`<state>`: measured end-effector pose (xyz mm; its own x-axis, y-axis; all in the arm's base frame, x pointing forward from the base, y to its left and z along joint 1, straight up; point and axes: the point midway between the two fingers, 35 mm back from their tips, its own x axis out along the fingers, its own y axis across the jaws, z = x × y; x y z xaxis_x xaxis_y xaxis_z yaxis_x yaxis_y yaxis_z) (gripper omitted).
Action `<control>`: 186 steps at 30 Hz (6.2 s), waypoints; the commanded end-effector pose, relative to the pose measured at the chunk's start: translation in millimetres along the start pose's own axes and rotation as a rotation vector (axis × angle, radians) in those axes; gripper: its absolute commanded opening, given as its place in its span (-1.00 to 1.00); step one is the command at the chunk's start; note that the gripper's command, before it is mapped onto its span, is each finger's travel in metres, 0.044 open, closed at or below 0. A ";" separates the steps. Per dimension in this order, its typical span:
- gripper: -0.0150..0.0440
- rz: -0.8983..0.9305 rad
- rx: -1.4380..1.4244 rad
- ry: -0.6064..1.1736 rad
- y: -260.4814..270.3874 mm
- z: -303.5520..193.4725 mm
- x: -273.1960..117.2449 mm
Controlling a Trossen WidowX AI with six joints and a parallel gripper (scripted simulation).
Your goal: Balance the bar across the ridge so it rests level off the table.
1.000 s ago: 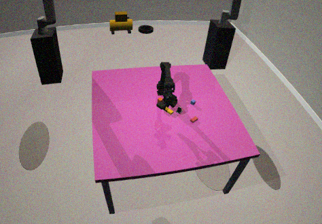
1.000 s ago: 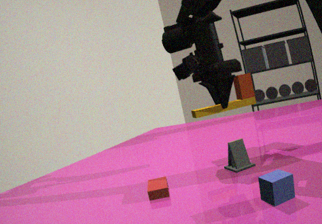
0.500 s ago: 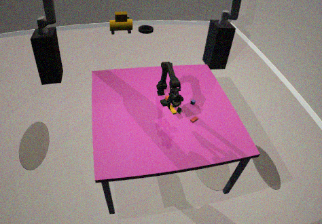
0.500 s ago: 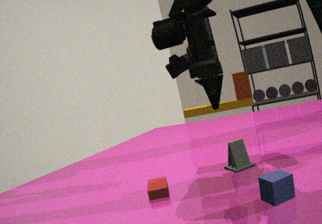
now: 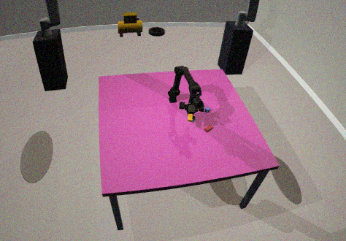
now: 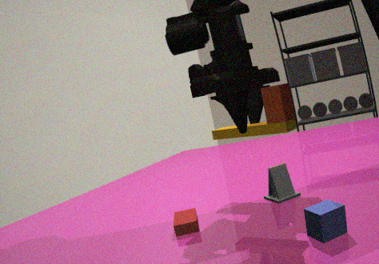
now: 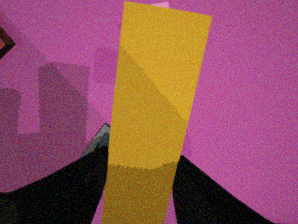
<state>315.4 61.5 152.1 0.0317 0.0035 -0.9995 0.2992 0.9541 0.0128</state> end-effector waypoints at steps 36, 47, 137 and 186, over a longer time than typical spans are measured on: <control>-0.49 0.002 0.513 0.006 16.5 -31.2 34.0; -0.49 0.002 0.514 0.006 14.7 -32.1 42.3; -0.49 0.002 0.514 0.006 14.6 -32.7 48.6; -0.49 0.002 0.514 0.006 14.0 -32.9 52.6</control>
<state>290.1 84.7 100.9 0.0298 0.0068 -0.9995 0.7300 0.6829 0.0264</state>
